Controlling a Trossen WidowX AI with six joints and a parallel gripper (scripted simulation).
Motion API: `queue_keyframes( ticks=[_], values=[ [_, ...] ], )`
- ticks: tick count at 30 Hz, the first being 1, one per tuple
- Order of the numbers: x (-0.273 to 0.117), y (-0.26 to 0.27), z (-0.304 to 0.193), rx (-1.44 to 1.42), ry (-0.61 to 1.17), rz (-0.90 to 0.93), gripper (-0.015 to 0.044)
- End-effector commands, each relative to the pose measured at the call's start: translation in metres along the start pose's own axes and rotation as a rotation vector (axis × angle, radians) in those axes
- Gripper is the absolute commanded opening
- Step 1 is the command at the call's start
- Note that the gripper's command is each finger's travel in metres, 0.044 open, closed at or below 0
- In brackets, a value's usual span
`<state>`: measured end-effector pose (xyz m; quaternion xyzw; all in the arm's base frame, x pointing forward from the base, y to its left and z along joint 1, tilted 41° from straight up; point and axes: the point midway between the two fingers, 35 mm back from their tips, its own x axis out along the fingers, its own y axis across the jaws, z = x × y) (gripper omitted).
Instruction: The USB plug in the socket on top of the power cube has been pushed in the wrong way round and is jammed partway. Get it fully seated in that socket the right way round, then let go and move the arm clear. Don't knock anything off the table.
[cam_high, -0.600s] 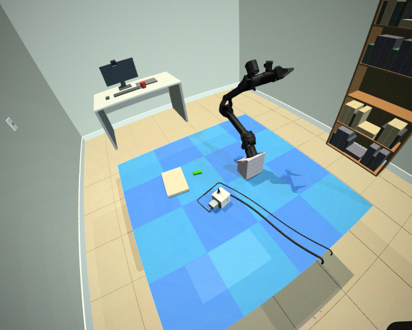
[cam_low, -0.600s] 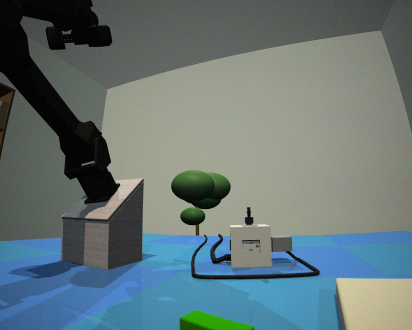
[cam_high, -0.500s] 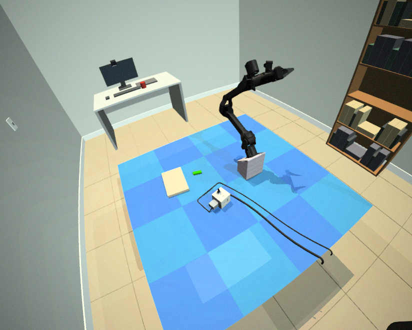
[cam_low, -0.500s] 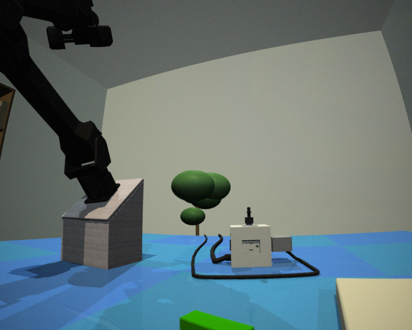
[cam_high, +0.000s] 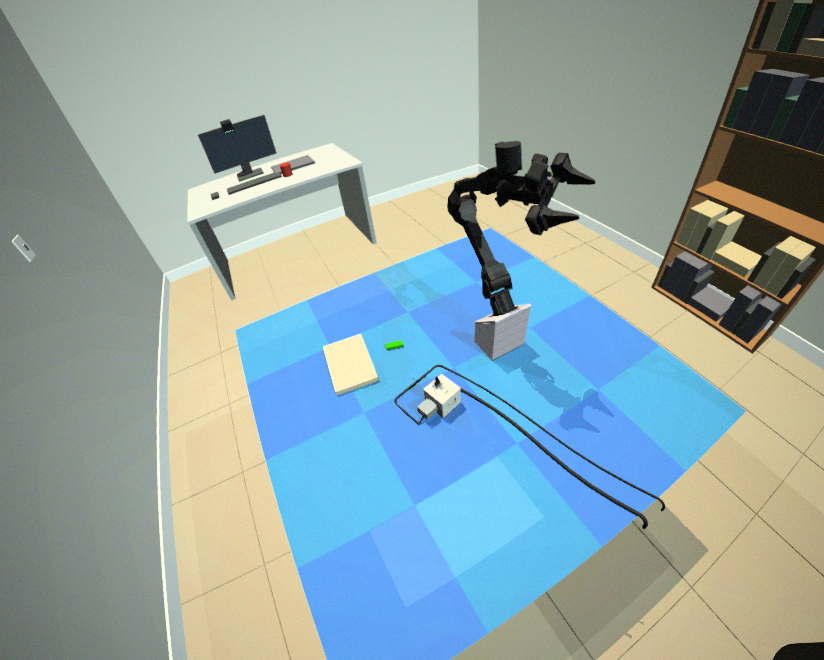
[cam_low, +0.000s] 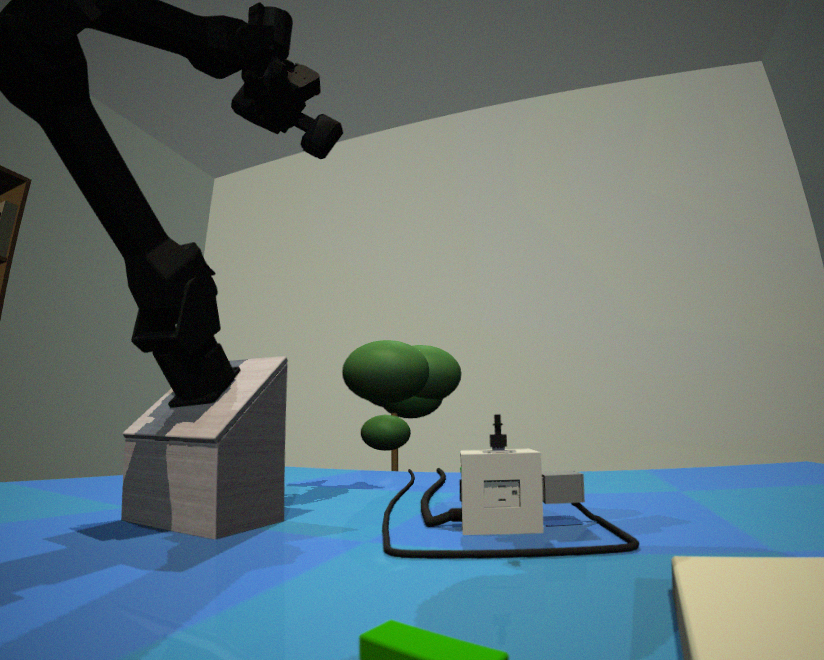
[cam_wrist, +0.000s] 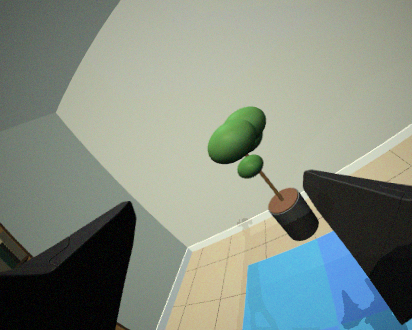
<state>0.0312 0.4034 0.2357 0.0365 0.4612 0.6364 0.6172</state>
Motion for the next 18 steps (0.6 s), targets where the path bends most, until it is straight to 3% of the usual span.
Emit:
queue_keyframes(
  ticks=[1,9,18],
  values=[
    [0.006,-0.078,0.008,0.267,-0.023,-0.241,0.044],
    [-0.017,-0.215,-0.002,0.79,-0.12,-0.676,0.044],
    [-0.087,-0.347,-0.056,1.346,-0.321,-1.199,0.044]
  ],
)
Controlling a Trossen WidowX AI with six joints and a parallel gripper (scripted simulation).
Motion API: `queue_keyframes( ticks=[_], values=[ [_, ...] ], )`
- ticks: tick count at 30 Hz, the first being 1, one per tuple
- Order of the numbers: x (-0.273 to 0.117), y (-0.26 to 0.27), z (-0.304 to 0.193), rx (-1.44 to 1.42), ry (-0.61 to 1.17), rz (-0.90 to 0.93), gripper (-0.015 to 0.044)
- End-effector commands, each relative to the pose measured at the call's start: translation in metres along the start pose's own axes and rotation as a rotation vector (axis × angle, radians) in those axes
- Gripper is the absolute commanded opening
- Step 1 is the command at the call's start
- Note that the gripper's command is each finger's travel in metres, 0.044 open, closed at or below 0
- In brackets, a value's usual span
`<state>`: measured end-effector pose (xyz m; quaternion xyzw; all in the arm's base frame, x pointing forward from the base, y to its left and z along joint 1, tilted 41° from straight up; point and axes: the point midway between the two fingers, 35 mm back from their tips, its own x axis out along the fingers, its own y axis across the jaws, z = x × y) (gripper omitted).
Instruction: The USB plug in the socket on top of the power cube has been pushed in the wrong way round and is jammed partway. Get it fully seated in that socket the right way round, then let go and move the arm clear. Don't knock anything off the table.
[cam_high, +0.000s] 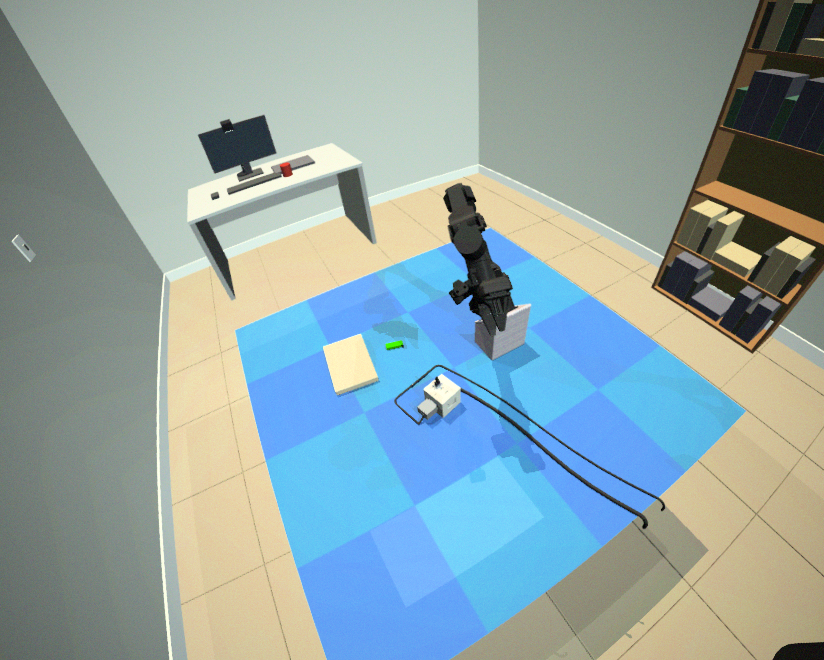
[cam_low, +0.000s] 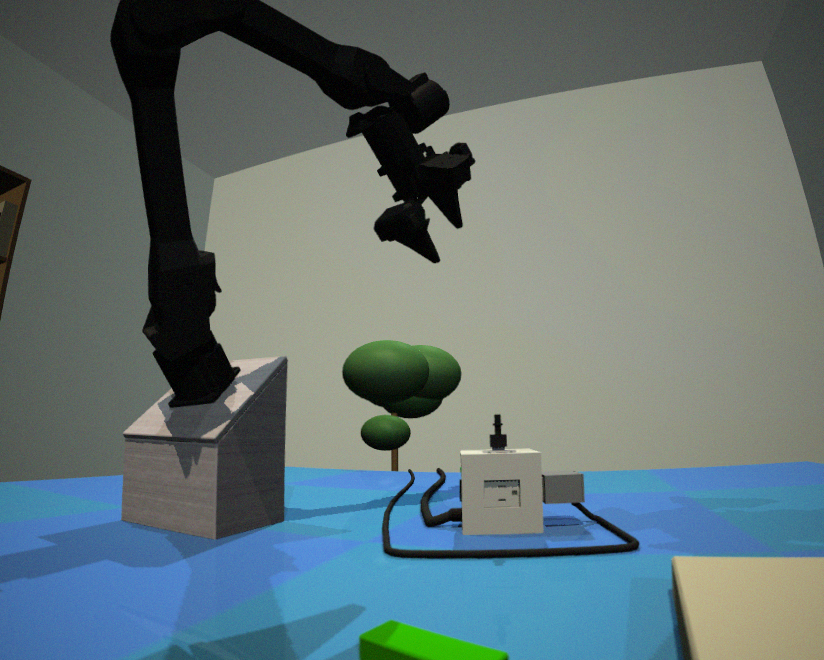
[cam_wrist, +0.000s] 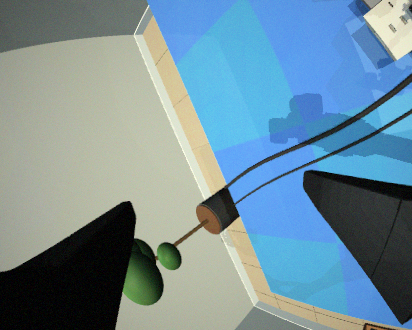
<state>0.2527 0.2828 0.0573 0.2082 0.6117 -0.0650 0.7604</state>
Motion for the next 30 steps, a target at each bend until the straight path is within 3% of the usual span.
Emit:
queue_keyframes(
  ticks=[1,12,30],
  values=[
    [0.031,-0.052,0.047,0.282,-0.111,-0.231,0.044],
    [0.058,-0.214,0.134,0.873,-0.493,-0.785,0.044],
    [0.06,-0.219,0.141,0.889,-0.507,-0.8,0.044]
  ],
)
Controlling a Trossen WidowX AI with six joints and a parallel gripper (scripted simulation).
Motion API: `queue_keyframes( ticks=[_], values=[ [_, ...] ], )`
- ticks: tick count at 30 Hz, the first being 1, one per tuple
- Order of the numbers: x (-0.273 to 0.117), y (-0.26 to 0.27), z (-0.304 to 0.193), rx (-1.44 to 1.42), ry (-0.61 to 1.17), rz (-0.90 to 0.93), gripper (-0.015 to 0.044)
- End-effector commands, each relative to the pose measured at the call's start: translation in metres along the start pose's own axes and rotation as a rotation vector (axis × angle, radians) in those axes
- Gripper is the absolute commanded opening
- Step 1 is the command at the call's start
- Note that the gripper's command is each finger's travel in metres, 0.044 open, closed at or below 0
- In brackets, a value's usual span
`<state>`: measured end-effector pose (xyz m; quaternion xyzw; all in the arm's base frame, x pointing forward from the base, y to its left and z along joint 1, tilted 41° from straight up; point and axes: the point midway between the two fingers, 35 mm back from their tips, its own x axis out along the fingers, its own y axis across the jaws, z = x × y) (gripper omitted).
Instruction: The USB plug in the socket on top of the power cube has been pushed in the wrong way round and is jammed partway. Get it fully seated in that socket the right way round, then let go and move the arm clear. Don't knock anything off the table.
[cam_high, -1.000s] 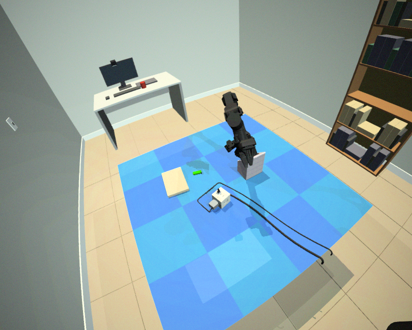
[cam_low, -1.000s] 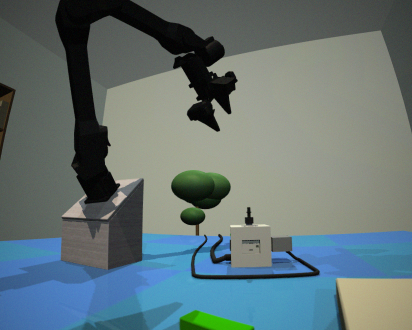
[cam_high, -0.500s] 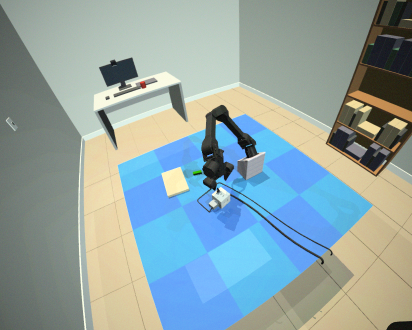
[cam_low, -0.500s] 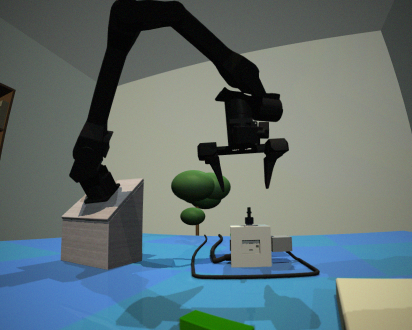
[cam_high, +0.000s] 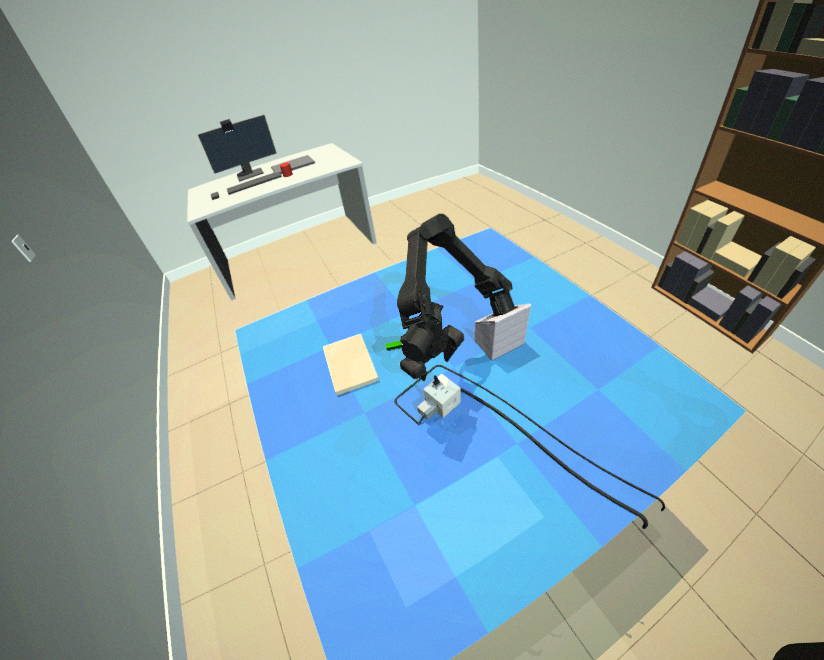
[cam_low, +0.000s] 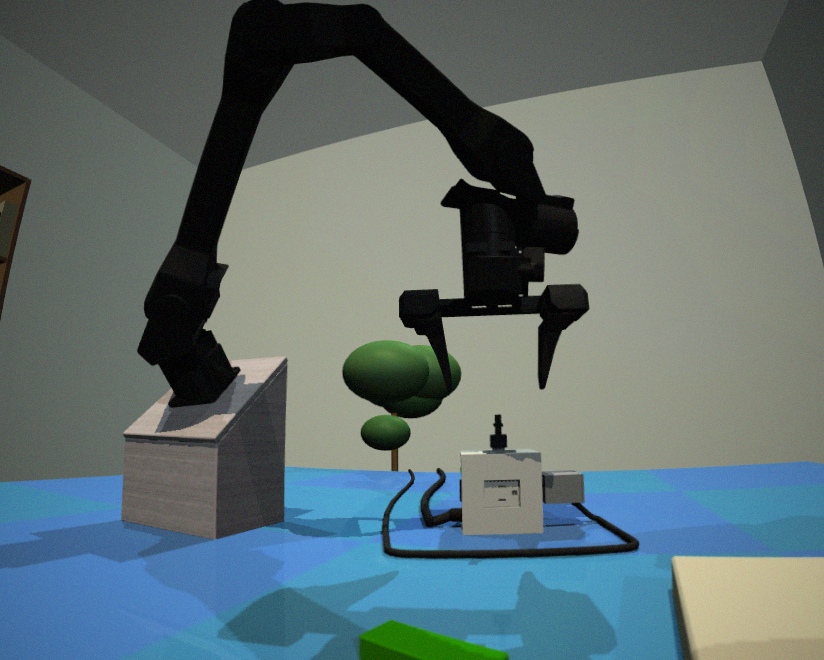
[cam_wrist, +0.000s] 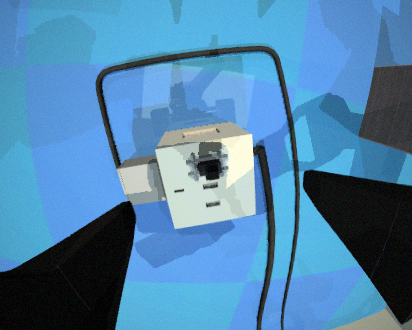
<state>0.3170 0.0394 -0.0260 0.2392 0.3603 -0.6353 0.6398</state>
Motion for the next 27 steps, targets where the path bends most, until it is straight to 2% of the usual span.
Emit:
queue_keyframes(
  ticks=[1,27],
  values=[
    [0.004,0.0,0.0,0.002,-0.006,-0.003,0.044],
    [0.03,0.001,0.0,0.002,-0.007,-0.003,0.044]
  ],
)
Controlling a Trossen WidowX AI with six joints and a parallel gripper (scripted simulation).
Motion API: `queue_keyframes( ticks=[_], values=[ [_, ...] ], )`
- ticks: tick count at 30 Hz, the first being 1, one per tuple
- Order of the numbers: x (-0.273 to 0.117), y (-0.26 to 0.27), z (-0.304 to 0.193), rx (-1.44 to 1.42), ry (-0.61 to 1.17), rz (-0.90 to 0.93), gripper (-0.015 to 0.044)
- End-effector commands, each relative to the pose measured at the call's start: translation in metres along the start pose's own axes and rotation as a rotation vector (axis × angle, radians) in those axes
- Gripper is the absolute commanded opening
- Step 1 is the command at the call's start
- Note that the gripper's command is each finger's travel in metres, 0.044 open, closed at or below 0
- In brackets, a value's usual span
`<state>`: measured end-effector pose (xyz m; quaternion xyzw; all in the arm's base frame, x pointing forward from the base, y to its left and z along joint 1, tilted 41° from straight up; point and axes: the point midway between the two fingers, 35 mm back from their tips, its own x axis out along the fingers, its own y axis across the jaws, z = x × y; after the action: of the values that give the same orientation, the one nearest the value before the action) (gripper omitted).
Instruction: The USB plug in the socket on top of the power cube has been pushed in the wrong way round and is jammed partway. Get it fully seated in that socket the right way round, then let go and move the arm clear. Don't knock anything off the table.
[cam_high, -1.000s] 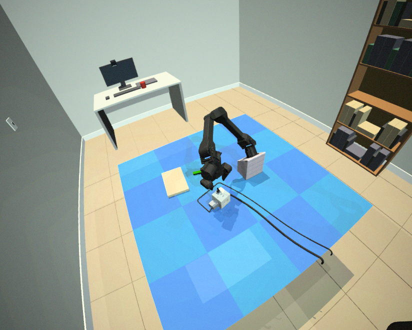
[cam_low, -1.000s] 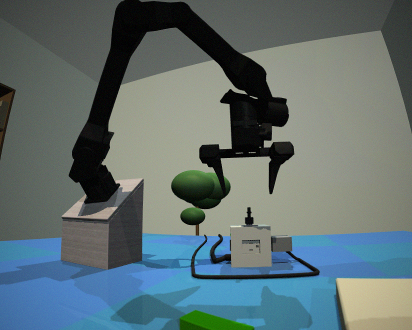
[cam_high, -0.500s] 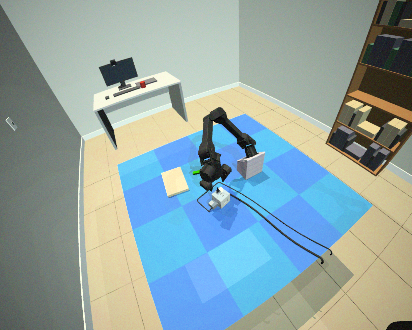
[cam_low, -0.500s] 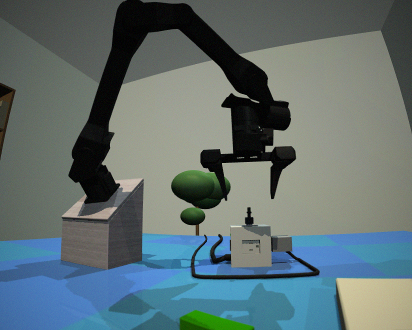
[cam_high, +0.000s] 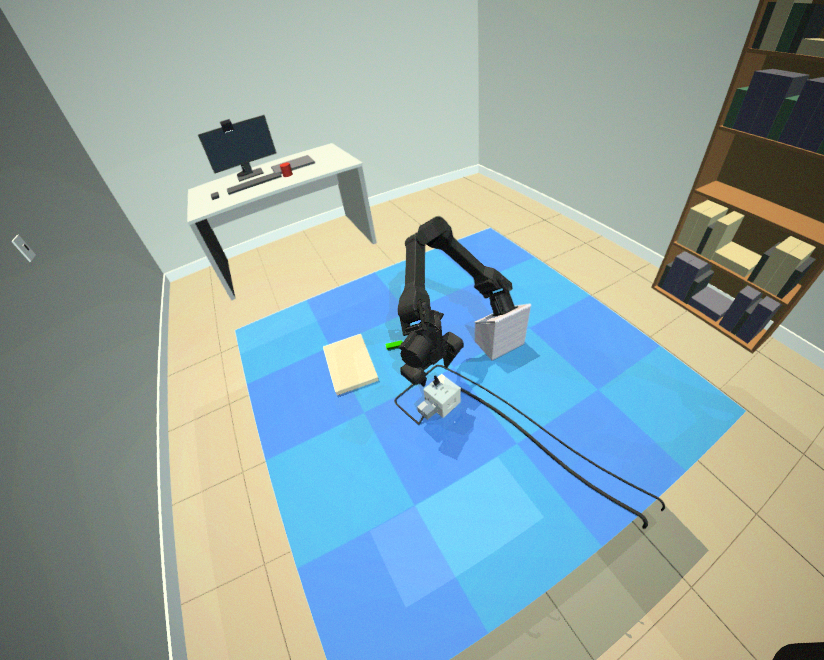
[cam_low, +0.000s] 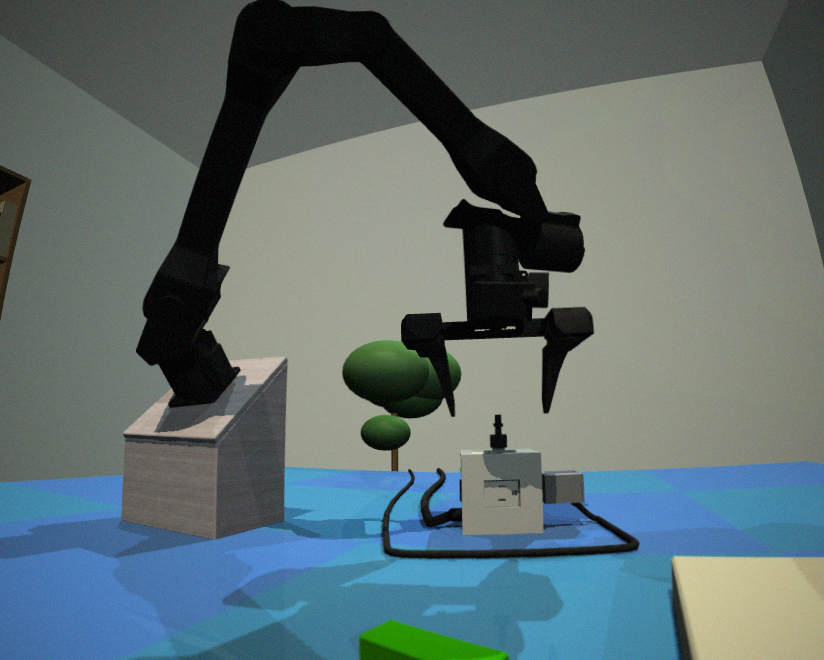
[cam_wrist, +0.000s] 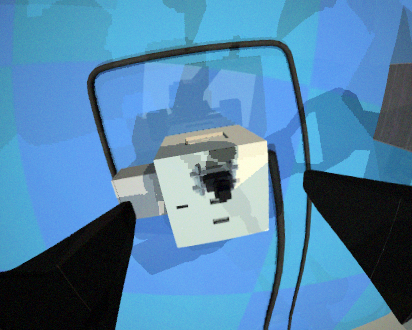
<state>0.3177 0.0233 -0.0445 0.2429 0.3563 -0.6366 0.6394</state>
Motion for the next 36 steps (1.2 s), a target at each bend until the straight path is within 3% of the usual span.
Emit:
queue_keyframes(
  ticks=[1,8,25,36],
  values=[
    [0.0064,-0.0016,-0.0006,-0.009,-0.006,-0.006,0.044],
    [0.0069,-0.0016,-0.0006,-0.009,-0.006,-0.006,0.044],
    [0.005,-0.001,-0.0003,-0.003,-0.001,-0.003,0.0],
    [0.005,-0.001,-0.0003,-0.003,-0.001,-0.003,0.0]
  ],
)
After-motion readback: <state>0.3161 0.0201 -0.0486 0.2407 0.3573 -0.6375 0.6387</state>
